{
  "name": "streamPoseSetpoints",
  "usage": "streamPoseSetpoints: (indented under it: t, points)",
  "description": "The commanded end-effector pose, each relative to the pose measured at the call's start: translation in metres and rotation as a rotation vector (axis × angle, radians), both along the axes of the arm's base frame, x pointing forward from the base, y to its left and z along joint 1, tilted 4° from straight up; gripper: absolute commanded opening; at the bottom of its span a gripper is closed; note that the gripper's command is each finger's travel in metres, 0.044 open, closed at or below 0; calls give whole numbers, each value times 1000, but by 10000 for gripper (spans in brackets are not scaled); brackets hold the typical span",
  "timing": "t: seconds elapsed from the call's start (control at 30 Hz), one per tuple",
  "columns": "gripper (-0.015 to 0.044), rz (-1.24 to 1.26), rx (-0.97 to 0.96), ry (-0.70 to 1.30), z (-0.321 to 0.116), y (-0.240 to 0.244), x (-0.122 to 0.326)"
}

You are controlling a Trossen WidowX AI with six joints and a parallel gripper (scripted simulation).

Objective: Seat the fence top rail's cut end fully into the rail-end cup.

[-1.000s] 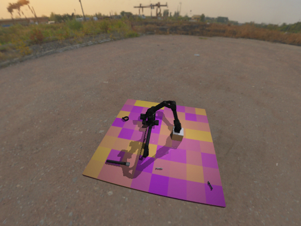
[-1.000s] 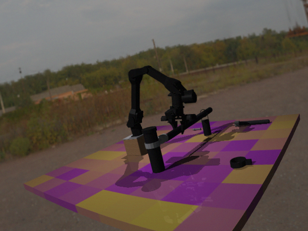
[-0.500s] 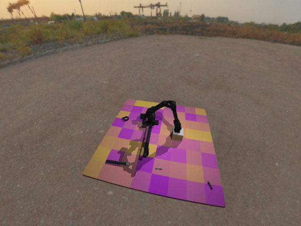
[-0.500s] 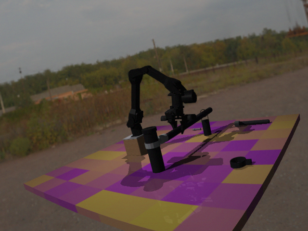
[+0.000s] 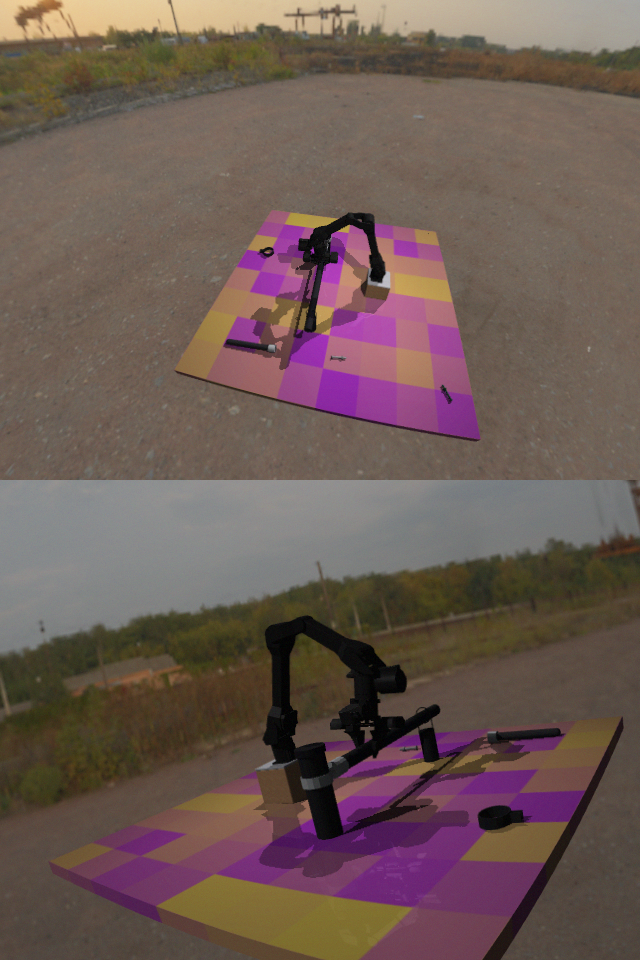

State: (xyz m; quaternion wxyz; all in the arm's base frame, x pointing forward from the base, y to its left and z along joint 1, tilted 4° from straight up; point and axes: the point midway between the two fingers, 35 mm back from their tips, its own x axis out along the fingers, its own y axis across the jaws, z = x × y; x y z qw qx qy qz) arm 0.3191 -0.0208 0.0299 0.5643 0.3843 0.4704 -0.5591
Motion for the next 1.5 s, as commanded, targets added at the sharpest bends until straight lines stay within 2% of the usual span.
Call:
streamPoseSetpoints:
  t: [0.0, 1.23, 1.47]
  points:
    - [0, -5, -11, -28, 9, -7, 6]
    - [0, -5, -13, -28, 9, -29, 10]
    - [0, -1, 10, 2, 2, -19, 2]
